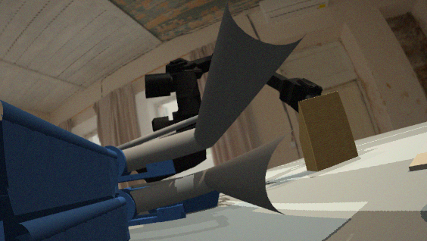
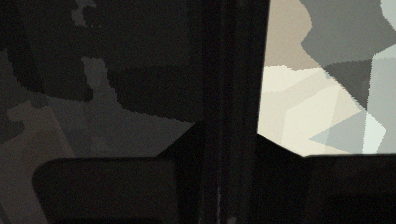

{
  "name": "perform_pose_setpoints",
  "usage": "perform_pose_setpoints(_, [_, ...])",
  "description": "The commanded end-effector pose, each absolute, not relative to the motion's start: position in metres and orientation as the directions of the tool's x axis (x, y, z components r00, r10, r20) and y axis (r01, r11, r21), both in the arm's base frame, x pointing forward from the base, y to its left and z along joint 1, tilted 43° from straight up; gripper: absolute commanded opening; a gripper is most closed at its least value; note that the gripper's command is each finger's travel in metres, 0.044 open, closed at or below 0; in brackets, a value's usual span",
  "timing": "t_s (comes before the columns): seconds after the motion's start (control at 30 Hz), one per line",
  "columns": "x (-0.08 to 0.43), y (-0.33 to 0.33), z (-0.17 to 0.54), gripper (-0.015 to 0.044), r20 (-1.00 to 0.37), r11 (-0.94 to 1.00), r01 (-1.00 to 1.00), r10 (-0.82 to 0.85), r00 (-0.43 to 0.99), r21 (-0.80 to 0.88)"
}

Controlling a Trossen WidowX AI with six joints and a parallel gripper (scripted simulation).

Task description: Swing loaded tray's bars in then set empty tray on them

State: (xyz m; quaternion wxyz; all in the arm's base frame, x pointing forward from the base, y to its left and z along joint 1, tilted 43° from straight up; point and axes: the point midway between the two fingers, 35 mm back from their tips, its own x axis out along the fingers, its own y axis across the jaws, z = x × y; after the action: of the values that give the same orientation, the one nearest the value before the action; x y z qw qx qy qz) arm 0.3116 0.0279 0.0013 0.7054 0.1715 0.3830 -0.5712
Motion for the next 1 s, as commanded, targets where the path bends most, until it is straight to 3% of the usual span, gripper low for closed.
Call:
perform_pose_setpoints(0.0, [0.3084, 0.0226, -0.0013, 0.0, -0.734, 0.273, 0.939, -0.679, 0.034, -0.209])
perform_pose_setpoints(0.97, [0.3101, 0.0246, -0.001, 0.0, -0.735, 0.284, 0.938, -0.676, 0.048, -0.2])
